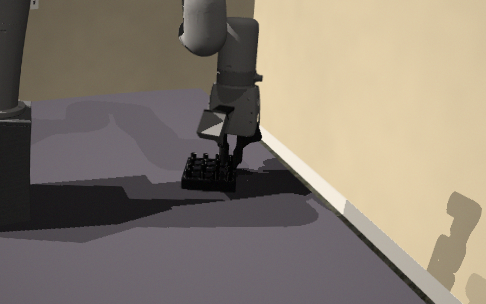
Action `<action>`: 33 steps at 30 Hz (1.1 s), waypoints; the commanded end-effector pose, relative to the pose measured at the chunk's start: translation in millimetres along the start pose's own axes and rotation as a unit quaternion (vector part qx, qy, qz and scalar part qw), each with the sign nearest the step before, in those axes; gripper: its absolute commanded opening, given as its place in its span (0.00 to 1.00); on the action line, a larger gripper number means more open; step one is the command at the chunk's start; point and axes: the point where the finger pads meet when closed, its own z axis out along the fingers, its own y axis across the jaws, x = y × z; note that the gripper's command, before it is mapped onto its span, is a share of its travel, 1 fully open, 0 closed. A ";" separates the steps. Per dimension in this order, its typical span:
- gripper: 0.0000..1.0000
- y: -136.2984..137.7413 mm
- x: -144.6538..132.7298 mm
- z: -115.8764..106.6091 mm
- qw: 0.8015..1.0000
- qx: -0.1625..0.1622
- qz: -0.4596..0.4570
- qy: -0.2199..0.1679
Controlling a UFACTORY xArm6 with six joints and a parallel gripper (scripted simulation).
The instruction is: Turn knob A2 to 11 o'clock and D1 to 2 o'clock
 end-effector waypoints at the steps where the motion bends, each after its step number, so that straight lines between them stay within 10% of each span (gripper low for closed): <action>1: 0.19 -1.2 -1.0 -1.0 1.000 0.001 0.000 -0.001; 31: 0.19 -1.2 -1.0 -1.0 1.000 0.001 0.000 -0.001; 33: 0.08 -1.2 -1.0 -1.0 1.000 0.001 0.000 -0.001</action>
